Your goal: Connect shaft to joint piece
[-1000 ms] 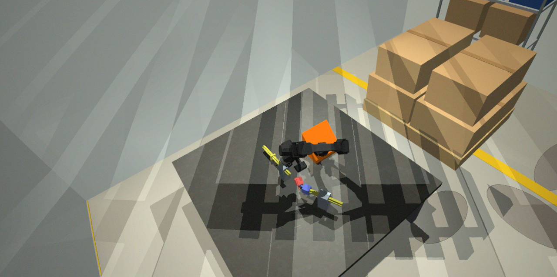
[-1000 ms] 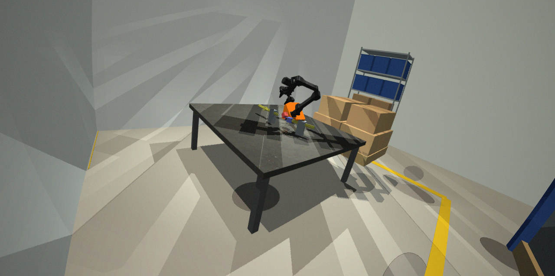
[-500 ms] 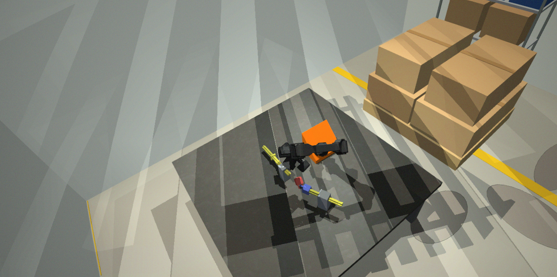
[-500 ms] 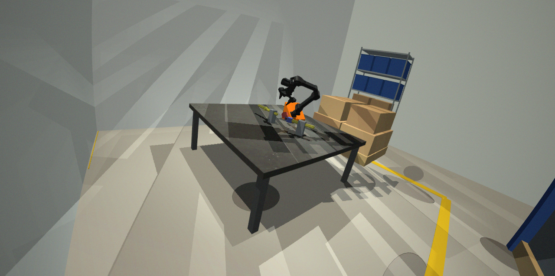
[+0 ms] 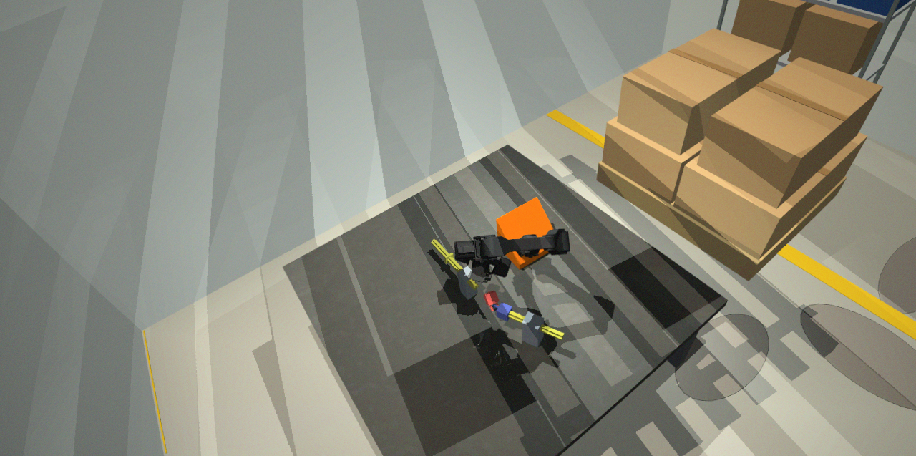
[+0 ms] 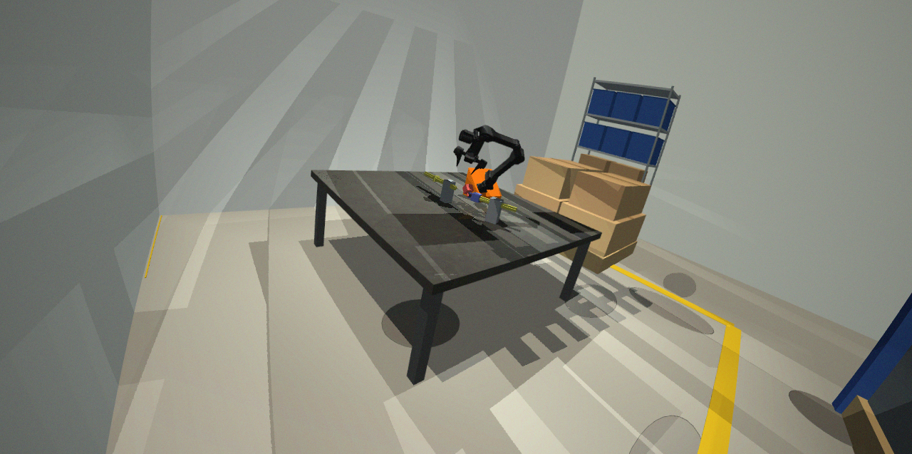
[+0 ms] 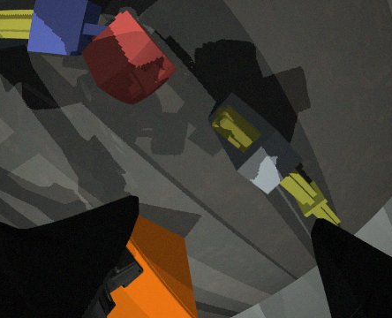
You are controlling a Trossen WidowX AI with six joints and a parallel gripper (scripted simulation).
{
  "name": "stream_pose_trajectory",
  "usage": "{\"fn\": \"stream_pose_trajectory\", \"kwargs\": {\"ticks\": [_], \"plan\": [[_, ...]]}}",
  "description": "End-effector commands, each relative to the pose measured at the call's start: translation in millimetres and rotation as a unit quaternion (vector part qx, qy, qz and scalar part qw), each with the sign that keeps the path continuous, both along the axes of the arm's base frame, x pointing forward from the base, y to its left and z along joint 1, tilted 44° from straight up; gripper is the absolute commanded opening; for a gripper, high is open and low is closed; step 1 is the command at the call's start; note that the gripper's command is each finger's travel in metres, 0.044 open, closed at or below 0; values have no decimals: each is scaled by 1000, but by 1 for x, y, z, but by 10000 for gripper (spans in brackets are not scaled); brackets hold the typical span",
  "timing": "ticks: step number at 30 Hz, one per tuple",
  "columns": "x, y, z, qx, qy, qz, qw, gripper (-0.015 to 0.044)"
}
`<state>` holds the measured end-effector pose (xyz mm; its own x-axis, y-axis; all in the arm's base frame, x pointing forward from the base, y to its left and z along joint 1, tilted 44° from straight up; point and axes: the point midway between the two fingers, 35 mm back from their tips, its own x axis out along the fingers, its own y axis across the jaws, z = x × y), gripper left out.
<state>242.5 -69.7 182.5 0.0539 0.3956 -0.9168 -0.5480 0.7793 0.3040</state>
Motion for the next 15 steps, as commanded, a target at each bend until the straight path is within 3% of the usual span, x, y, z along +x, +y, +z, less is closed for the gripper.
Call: {"fn": "stream_pose_trajectory", "kwargs": {"ticks": [1,15], "plan": [[0,2,-5,11,-16,49,999,440],[1,8,-15,38,-97,223,969,440]]}}
